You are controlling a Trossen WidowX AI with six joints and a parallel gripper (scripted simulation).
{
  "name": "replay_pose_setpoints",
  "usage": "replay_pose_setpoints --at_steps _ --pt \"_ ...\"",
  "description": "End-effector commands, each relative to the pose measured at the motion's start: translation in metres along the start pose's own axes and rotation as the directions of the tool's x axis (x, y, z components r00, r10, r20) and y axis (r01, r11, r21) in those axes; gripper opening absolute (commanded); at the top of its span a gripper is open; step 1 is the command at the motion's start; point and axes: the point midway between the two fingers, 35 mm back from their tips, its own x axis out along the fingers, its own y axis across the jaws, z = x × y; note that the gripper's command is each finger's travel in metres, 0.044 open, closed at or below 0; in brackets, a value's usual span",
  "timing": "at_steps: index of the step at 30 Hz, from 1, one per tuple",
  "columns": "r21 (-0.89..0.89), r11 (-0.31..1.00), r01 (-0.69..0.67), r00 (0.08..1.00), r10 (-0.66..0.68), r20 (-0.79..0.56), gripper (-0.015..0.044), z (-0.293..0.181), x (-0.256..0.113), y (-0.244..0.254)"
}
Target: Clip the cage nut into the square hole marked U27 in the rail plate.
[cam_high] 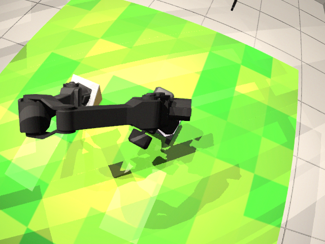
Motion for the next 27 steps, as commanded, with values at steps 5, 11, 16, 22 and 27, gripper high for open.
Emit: replay_pose_setpoints --at_steps 5,11,16,22,27 --pt "0.003 1.0 0.021 1.0 -0.021 0.002 0.0032 0.0004 -0.0003 0.0008" --pt "0.003 1.0 0.03 1.0 -0.03 0.002 0.0032 0.0004 -0.0002 0.0012" --pt "0.003 0.999 0.042 0.999 -0.042 0.002 0.0032 0.0004 0.0 0.0017" --pt "0.003 0.998 0.057 0.998 -0.057 0.001 0.0032 0.0004 0.0001 0.0023" --pt "0.003 0.997 0.075 0.997 -0.075 0.001 0.0032 0.0004 0.0003 0.0031"
